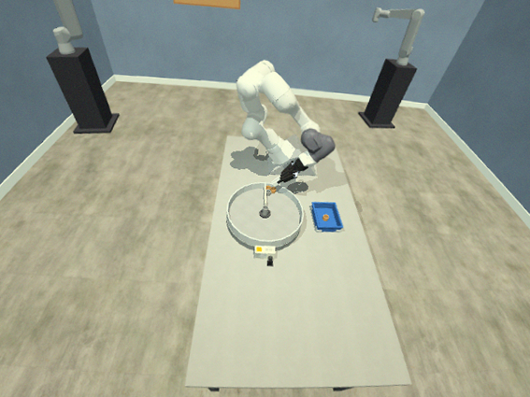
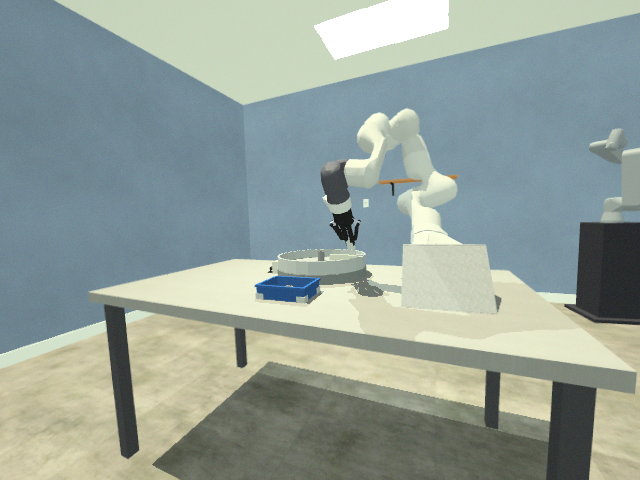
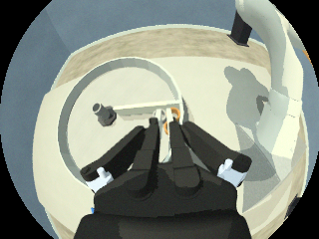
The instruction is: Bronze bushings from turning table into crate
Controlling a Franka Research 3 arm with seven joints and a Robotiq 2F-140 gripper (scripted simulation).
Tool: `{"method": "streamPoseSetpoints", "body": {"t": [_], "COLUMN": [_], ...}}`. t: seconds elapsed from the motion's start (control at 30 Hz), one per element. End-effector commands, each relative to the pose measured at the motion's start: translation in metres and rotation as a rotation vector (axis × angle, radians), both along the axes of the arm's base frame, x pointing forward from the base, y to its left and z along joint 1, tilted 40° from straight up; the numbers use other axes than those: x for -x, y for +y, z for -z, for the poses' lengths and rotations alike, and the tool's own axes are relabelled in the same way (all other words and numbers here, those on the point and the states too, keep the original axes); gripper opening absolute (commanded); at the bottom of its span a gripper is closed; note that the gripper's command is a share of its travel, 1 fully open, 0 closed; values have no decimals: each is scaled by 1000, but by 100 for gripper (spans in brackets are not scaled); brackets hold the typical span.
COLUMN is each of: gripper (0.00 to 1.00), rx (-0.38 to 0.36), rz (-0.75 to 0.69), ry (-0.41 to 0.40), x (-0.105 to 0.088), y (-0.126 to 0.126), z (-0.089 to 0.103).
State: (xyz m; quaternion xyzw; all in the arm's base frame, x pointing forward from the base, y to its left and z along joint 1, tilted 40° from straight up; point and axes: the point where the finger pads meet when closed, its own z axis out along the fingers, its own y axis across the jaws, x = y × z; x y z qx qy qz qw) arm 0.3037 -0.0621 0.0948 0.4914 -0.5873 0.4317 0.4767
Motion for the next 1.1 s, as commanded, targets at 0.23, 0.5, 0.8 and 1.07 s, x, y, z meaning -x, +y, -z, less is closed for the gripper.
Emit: {"method": "streamPoseSetpoints", "body": {"t": [0.23, 0.5, 0.8, 1.07], "gripper": [6, 6, 6, 6], "rx": [-1, -1, -1, -1], "rz": [-1, -1, -1, -1], "ry": [-9, -9, -9, -9], "x": [-1, -1, -1, -1], "y": [-1, -1, -1, -4], "z": [2, 2, 1, 1]}}
